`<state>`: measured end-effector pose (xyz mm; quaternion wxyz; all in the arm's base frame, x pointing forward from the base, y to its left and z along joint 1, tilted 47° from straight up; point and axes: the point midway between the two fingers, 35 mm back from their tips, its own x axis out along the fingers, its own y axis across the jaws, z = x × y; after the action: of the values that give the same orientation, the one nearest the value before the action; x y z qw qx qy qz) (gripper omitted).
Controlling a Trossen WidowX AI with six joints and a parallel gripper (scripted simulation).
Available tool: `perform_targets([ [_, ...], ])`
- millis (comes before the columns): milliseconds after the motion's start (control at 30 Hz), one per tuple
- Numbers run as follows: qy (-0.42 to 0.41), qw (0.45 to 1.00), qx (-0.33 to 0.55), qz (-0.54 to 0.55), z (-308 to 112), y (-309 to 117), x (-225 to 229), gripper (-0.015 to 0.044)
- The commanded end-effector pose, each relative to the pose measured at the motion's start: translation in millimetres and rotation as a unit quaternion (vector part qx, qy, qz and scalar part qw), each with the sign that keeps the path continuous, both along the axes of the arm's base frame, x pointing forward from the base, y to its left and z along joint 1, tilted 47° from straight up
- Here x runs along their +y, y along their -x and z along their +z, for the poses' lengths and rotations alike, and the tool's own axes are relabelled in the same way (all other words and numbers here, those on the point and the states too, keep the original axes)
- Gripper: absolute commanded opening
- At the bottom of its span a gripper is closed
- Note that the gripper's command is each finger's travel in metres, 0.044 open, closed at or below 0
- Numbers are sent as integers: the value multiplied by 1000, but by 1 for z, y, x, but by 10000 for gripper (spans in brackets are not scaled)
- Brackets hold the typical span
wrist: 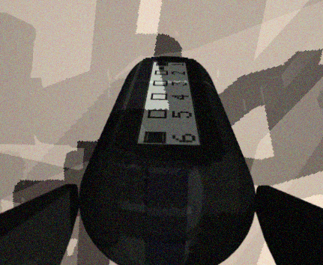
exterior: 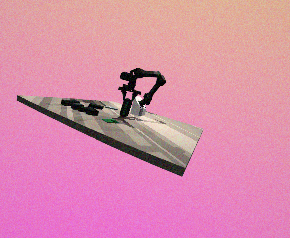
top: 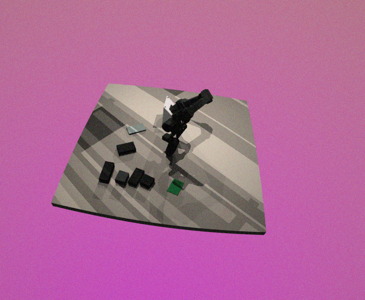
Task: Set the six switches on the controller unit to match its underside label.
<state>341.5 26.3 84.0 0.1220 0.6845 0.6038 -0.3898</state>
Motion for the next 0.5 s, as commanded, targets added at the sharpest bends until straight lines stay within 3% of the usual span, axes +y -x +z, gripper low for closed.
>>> perform_targets([
  [0,5,1000,4,5,-8,5,-4,336],
  [467,5,1000,4,5,-19,11,-15,336],
])
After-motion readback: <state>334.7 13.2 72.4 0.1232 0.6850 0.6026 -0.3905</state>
